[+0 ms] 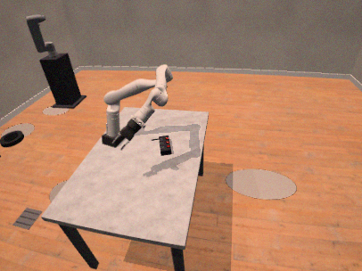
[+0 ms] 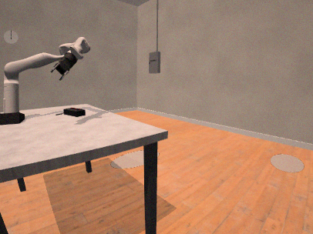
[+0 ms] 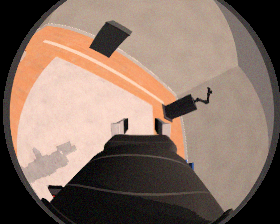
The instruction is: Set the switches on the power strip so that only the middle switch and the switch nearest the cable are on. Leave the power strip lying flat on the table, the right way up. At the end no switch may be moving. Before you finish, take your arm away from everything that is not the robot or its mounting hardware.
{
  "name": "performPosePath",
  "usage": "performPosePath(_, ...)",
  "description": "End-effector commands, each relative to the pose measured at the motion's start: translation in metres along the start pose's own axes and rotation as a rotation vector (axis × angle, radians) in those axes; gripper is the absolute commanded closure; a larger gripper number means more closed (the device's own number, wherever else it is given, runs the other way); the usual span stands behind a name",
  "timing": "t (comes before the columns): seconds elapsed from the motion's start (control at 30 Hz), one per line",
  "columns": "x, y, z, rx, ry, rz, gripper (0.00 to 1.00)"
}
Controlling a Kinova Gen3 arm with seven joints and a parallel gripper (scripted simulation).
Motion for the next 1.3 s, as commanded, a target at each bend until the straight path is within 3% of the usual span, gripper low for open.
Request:
performPosePath(0.0, -0.007, -0.019, 0.013, 0.075, -0.01, -0.039, 0.0)
performPosePath(0.27, -0.023, -0.083, 0.06, 0.412, -0.117, -0.201, 0.0)
performPosePath(0.33, -0.023, -0.083, 0.06, 0.412, -0.117, -0.201, 0.0)
performPosePath(0.37, -0.025, -0.092, 0.066, 0.454, -0.135, -0.221, 0.0)
performPosePath(0.6, -0.05, -0.152, 0.108, 0.733, -0.278, -0.352, 0.0)
performPosePath(0.83, -0.082, -0.207, 0.145, 0.965, -0.446, -0.455, 0.0)
performPosePath(0.9, -0.082, -0.207, 0.145, 0.965, -0.446, -0.455, 0.0)
performPosePath(1.1, -0.112, -0.246, 0.172, 1.117, -0.59, -0.515, 0.0)
performPosePath(1.27, -0.112, -0.246, 0.172, 1.117, -0.59, -0.515, 0.0)
Point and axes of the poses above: the point where the finger pads meet when closed, its own x axis out along the fingers, its own y axis across the jaws, z = x × y, the point moved 1 cm from there along -x, back along the fingers, and after that the axes turned 13 degrees about -x, right-handed, at the moved point
